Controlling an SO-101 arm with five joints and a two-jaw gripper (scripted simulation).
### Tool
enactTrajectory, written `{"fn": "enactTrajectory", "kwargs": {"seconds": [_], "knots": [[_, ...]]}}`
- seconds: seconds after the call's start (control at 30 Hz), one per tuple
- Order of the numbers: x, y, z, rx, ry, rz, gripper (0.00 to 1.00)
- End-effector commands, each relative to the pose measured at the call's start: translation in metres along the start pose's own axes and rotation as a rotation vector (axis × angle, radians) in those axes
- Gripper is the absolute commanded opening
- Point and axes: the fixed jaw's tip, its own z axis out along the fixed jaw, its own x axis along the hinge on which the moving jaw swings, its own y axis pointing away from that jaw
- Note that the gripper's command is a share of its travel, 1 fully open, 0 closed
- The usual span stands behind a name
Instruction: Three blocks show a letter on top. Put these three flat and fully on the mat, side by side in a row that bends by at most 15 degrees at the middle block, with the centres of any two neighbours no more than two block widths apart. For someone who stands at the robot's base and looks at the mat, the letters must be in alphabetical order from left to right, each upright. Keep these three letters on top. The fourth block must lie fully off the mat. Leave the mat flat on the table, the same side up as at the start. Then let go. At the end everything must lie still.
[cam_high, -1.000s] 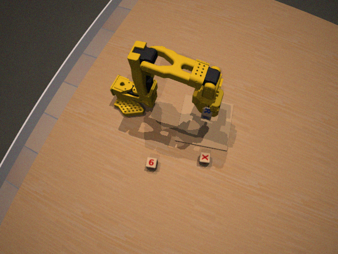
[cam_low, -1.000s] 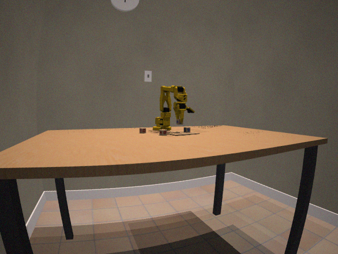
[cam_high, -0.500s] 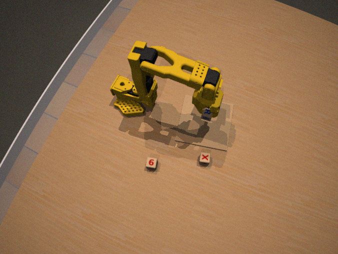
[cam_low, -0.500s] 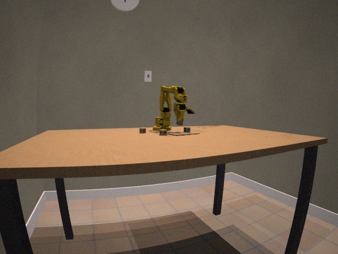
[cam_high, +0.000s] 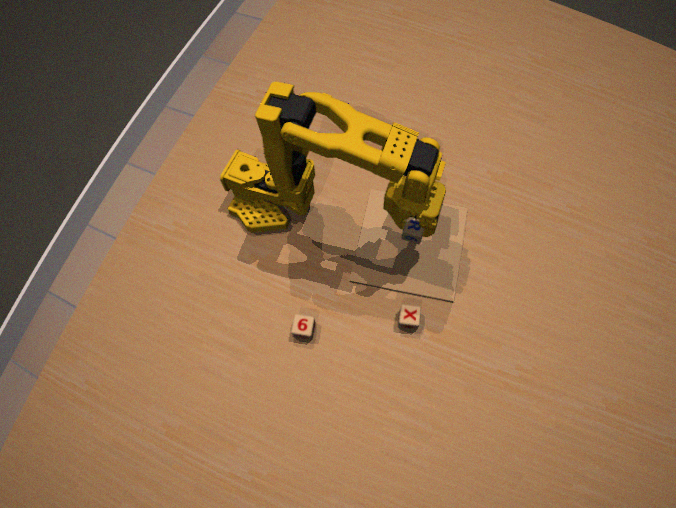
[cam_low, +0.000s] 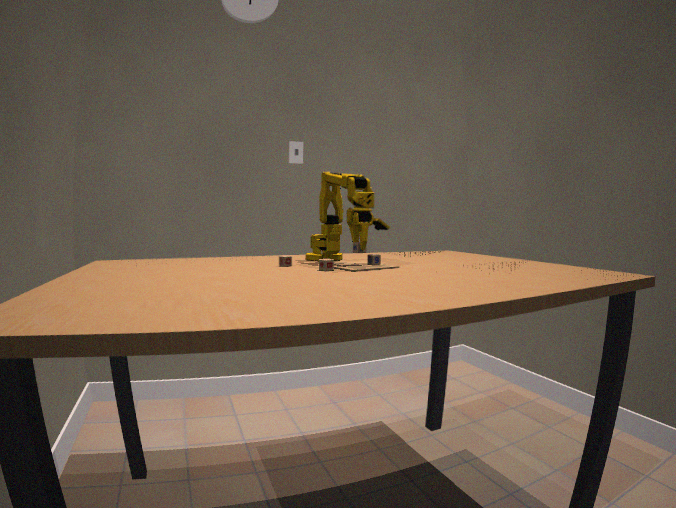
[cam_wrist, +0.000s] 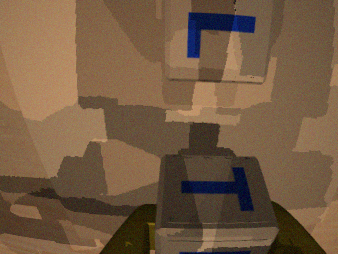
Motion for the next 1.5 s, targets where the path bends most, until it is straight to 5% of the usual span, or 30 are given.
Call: {"fn": "enactTrajectory", "kwargs": {"seconds": [0.0, 1.47], "knots": [[0.0, -0.006, -0.007, 0.056, -0.001, 0.0, 0.0], [0.0, -0.007, 0.01, 0.056, -0.002, 0.0, 0.0]]}}
